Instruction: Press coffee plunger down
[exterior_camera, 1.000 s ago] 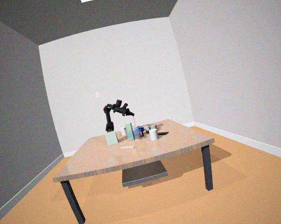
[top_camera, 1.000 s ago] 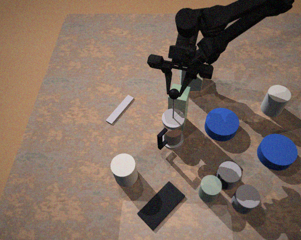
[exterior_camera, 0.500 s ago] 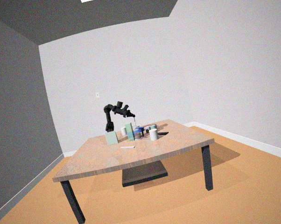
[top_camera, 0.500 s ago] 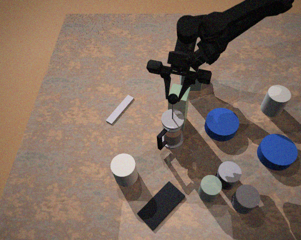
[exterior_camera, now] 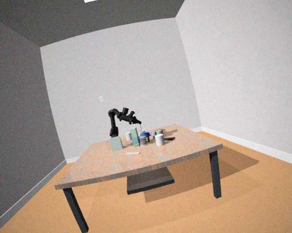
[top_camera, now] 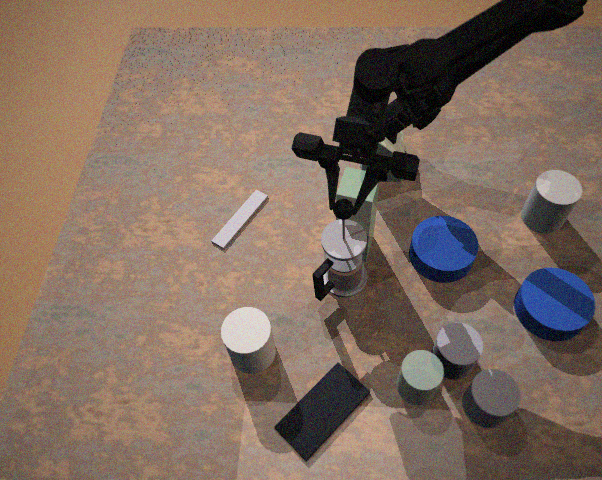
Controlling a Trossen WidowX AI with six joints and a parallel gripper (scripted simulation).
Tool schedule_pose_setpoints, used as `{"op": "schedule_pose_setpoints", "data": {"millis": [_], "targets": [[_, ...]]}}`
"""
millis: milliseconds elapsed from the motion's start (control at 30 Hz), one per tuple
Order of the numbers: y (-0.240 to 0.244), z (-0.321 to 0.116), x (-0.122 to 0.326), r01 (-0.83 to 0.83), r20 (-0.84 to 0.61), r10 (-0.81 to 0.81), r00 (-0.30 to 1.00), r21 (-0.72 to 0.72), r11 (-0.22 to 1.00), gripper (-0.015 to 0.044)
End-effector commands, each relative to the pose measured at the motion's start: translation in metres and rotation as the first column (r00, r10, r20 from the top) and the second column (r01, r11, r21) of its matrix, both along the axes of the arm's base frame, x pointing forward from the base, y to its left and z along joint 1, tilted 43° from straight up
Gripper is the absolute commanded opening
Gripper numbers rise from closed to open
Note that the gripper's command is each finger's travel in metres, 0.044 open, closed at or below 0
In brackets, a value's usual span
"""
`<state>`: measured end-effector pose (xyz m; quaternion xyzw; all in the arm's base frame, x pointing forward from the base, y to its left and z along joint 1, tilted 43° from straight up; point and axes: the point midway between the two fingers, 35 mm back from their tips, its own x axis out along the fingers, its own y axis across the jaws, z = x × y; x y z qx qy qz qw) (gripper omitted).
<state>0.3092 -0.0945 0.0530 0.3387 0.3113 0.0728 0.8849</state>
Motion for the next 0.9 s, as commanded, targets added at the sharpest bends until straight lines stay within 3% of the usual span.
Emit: {"op": "schedule_pose_setpoints", "data": {"millis": [0, 867], "targets": [[0.011, -0.016, -0.004, -0.008, -0.037, 0.009, 0.999, 0.011, 1.000, 0.0130], [0.039, -0.044, -0.004, -0.005, -0.030, 0.006, 1.000, 0.016, 1.000, 0.0130]]}}
